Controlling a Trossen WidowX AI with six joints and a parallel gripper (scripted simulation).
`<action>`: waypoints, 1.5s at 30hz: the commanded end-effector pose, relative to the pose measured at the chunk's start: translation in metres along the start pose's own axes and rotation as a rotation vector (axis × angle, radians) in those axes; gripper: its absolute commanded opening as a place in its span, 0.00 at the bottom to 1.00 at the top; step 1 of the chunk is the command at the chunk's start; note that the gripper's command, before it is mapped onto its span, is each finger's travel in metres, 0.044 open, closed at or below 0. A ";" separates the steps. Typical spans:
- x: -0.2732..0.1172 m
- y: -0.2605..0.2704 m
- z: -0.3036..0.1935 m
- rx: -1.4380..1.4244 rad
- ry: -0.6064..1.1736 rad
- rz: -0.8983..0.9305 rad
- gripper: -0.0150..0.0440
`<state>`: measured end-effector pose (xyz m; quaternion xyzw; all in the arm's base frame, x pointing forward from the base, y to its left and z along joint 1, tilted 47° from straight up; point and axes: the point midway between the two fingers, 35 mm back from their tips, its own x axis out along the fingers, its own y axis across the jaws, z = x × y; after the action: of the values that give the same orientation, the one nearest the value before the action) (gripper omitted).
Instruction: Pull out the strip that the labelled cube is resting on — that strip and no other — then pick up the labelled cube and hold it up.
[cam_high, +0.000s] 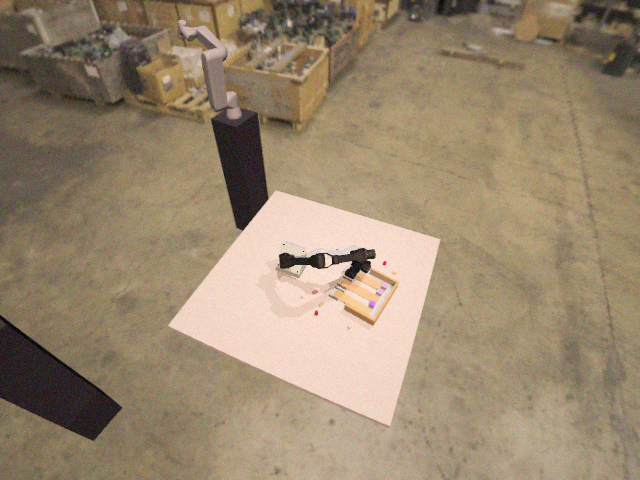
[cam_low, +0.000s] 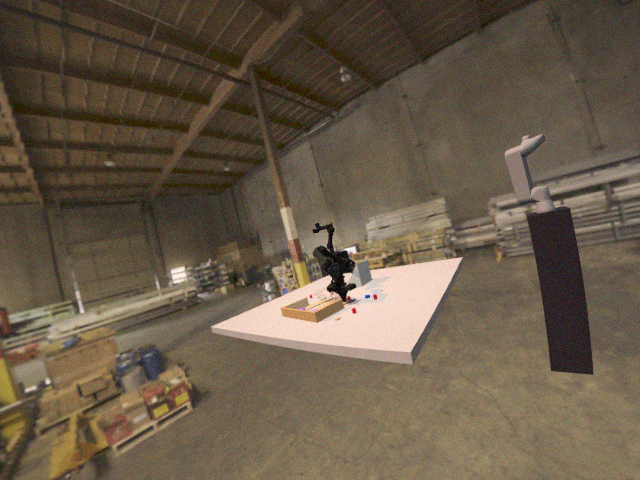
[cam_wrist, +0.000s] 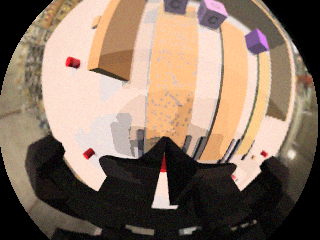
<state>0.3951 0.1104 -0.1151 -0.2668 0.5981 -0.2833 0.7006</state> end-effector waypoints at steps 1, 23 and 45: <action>0.003 -0.001 0.001 0.001 0.000 -0.004 0.25; 0.005 0.001 -0.004 0.001 0.000 -0.004 0.25; 0.006 0.003 -0.038 0.000 0.001 -0.003 0.25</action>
<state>0.3683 0.1111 -0.1207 -0.2675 0.5906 -0.2822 0.7071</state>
